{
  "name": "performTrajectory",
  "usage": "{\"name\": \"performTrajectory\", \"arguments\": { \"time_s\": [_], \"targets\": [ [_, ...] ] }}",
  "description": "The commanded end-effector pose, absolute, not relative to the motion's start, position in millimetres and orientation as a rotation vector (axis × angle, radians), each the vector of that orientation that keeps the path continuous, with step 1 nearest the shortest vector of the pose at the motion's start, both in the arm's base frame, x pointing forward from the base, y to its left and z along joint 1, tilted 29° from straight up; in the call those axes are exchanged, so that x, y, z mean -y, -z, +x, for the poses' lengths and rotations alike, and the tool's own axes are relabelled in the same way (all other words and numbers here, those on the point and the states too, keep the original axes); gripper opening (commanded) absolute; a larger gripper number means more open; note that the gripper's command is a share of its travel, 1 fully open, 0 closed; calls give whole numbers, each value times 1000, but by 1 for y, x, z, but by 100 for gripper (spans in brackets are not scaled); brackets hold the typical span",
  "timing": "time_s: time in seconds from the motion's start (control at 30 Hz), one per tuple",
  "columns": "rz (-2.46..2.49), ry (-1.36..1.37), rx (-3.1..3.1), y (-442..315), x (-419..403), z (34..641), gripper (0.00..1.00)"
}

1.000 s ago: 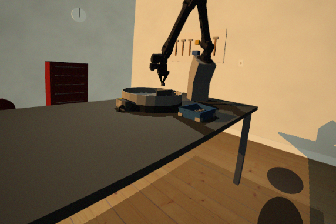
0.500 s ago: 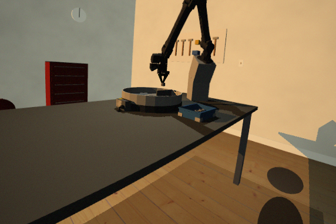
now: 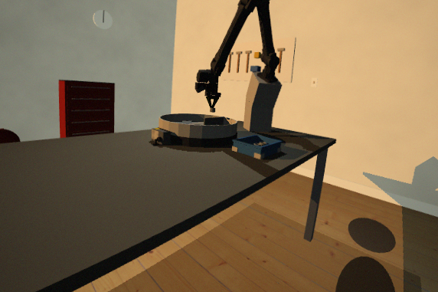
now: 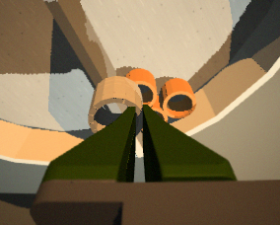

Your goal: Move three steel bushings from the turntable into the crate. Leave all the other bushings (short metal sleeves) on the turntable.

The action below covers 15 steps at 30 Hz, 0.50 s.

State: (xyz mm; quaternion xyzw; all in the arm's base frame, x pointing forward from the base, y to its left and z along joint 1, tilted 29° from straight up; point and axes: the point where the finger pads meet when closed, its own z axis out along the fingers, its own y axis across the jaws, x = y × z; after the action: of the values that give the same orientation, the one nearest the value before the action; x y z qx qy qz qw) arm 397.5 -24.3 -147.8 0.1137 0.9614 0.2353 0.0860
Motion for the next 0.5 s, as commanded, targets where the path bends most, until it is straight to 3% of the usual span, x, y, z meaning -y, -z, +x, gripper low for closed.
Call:
{"name": "performTrajectory", "arguments": {
  "time_s": [0.0,0.47],
  "targets": [
    [343,-690,-2833,136,35,403,0],
    [323,-692,-2840,131,11,405,0]
  ]
}}
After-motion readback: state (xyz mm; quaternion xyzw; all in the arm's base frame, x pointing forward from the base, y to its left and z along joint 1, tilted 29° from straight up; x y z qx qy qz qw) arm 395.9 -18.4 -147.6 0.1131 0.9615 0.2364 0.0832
